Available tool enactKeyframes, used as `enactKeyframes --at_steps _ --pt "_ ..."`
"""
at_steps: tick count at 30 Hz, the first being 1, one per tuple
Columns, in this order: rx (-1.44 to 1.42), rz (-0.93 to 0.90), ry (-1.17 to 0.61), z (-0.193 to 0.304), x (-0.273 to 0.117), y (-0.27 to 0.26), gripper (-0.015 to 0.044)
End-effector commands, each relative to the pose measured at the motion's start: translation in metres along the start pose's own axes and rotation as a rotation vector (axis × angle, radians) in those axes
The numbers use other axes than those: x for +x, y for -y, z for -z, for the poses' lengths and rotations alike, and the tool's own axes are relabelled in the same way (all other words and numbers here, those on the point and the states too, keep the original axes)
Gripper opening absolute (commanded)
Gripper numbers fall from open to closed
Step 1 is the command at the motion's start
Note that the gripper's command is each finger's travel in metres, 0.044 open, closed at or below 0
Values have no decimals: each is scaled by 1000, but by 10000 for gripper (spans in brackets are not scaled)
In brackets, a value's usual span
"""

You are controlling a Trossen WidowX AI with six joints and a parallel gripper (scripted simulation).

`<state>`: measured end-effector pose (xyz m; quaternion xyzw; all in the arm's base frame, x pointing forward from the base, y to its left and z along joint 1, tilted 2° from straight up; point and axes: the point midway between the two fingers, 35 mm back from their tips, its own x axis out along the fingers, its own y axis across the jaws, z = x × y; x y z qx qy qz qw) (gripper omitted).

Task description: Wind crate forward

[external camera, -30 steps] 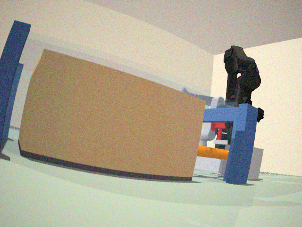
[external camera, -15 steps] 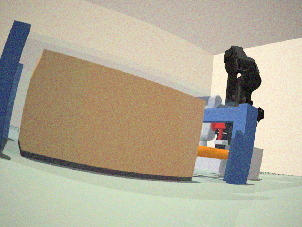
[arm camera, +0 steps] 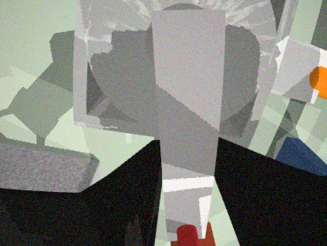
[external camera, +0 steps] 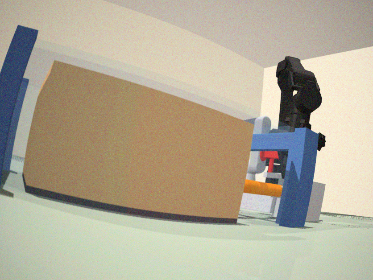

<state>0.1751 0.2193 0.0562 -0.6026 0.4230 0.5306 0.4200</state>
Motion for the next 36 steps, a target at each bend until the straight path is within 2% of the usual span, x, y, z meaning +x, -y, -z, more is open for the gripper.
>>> enactKeyframes --at_steps 1,13,36 --pt "-27 0 -2 -1 4 2 0" --pt "-78 6 -2 -1 4 4 0" --pt "11 -5 -2 -1 4 -1 0"
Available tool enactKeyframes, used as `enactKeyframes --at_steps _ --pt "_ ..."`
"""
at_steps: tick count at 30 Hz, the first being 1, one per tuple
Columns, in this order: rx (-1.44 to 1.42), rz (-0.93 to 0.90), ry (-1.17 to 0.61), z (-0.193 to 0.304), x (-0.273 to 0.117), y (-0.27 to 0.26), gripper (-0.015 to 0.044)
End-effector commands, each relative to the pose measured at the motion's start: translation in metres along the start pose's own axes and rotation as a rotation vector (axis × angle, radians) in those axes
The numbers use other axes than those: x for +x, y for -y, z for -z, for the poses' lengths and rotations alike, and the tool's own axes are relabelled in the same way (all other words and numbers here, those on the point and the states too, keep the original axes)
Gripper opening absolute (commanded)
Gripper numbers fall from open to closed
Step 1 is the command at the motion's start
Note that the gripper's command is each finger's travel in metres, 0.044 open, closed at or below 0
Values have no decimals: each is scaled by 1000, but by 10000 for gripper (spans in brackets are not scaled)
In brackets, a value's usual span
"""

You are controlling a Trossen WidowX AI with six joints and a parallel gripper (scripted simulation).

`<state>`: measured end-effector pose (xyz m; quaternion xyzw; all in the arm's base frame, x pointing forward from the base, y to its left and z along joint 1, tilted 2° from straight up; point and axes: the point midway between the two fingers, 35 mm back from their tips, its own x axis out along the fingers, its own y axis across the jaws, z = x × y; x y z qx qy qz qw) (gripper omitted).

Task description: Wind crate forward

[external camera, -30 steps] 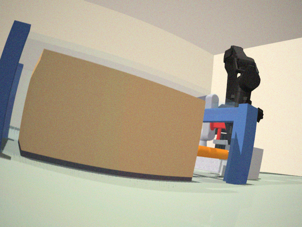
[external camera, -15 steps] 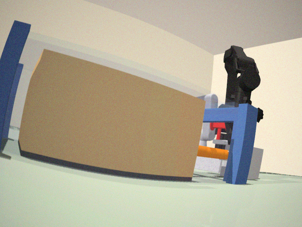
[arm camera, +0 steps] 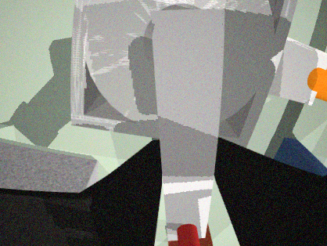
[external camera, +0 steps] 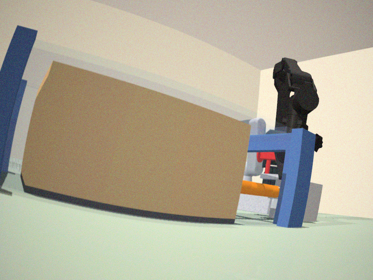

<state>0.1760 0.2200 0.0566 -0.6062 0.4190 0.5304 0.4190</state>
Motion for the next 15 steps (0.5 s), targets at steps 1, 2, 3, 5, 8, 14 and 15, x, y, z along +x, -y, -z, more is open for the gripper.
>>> enactKeyframes --at_steps 1,2,3,5,8,14,15 --pt "19 -12 0 0 4 -2 0" --pt "24 -12 0 0 4 -2 0" --pt "40 -14 0 0 4 -3 0" --pt "80 -19 -1 -1 4 -4 0" --pt "85 -19 -1 -1 4 -5 0" --pt "81 -19 -1 -1 4 -4 0" --pt "68 -17 -1 0 4 -3 0"
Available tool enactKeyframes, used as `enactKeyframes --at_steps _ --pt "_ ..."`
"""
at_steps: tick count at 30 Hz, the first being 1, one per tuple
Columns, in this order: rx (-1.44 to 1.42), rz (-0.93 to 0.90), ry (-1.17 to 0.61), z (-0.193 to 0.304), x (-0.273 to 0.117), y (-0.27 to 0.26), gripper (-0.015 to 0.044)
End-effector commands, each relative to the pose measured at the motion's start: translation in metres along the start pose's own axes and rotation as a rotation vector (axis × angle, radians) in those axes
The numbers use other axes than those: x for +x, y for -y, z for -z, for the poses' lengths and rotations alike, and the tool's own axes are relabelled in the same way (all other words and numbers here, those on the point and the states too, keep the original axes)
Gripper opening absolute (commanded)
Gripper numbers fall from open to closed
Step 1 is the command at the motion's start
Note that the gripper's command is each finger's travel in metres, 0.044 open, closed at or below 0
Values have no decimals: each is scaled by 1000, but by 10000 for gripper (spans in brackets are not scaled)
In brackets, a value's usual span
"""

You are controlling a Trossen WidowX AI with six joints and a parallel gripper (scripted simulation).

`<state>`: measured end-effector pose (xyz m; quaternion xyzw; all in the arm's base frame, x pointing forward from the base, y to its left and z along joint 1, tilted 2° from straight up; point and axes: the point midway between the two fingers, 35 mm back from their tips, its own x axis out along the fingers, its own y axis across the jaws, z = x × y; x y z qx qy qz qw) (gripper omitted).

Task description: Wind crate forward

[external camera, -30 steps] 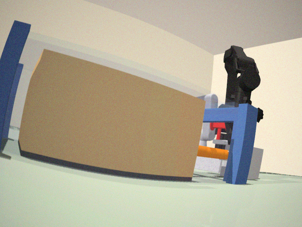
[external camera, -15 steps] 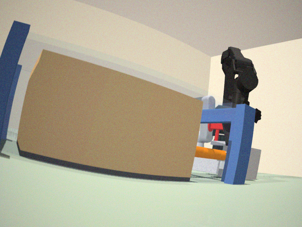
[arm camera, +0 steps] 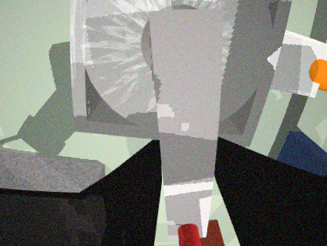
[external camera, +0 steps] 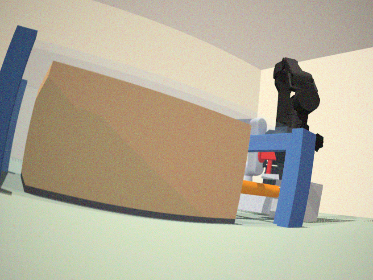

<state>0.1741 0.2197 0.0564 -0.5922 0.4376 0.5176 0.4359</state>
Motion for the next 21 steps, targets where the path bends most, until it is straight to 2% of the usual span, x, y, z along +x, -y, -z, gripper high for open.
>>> enactKeyframes --at_steps 1,21 --pt "-8 -10 1 0 4 -1 0" --pt "30 -15 1 0 4 -2 0"
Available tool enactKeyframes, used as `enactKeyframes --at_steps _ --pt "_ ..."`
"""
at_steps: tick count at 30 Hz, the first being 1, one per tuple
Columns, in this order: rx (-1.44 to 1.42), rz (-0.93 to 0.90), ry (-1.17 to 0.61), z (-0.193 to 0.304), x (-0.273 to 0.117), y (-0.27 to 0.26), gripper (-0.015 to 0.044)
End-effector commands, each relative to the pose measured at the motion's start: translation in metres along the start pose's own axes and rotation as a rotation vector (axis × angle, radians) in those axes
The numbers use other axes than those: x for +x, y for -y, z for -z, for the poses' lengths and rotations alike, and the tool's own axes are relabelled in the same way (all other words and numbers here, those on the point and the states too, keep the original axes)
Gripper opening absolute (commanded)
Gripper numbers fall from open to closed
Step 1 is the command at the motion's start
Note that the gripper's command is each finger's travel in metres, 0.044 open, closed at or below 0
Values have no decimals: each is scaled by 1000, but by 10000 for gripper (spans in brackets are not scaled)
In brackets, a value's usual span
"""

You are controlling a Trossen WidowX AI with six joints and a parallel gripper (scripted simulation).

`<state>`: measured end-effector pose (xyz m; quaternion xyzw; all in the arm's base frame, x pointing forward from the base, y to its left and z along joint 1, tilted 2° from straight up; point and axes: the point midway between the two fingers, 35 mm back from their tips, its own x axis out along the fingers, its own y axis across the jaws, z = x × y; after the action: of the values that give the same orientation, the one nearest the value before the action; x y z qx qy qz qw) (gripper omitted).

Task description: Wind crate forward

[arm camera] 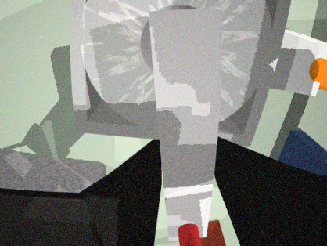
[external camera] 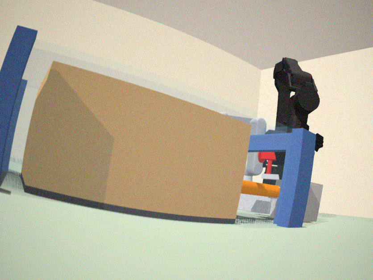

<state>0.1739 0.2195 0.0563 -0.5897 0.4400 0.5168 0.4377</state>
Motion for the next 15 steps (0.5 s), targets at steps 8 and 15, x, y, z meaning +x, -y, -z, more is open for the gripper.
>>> enactKeyframes --at_steps 8,15 --pt "69 -18 0 0 4 -4 0" --pt "52 -16 0 0 4 -3 0"
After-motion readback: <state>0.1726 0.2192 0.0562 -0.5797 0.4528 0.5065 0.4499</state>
